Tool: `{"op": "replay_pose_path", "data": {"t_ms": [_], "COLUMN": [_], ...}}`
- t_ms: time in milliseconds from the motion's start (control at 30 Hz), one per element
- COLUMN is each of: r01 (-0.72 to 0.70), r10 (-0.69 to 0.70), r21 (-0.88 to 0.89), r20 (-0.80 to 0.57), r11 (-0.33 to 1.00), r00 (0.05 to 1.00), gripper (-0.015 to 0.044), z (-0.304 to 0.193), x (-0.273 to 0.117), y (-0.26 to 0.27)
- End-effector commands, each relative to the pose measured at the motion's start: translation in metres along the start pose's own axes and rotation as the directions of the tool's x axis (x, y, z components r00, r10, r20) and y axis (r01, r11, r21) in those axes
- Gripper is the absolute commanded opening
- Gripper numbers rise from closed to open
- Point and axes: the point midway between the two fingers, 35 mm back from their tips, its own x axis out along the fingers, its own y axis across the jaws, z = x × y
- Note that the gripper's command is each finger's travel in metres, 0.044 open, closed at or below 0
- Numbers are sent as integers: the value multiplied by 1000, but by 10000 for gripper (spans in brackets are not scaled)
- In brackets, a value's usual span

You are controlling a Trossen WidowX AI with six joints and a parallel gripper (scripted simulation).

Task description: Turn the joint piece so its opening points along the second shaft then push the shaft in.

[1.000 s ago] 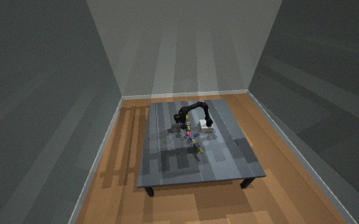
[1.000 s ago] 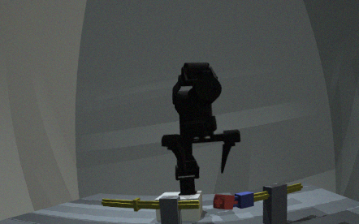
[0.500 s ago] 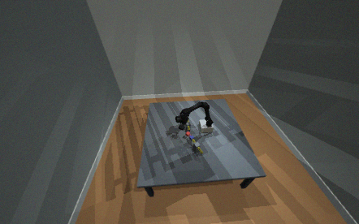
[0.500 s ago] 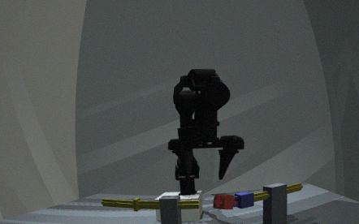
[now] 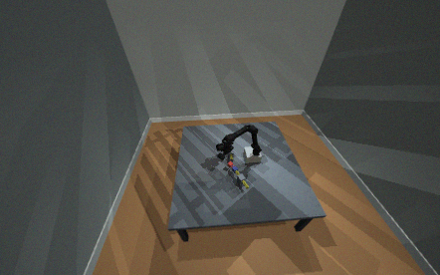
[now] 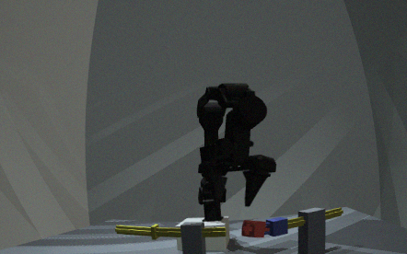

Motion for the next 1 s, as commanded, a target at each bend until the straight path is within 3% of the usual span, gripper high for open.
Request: {"op": "replay_pose_path", "data": {"t_ms": [0, 500, 967], "r01": [0, 0, 0], "r10": [0, 0, 0], "r21": [13, 13, 13], "r20": [8, 8, 3], "r11": [1000, 1000, 1000], "r00": [1000, 1000, 1000], "gripper": [440, 440, 440], "z": [0, -15, -73], "x": [6, 75, 65], "y": [0, 0, 1]}}
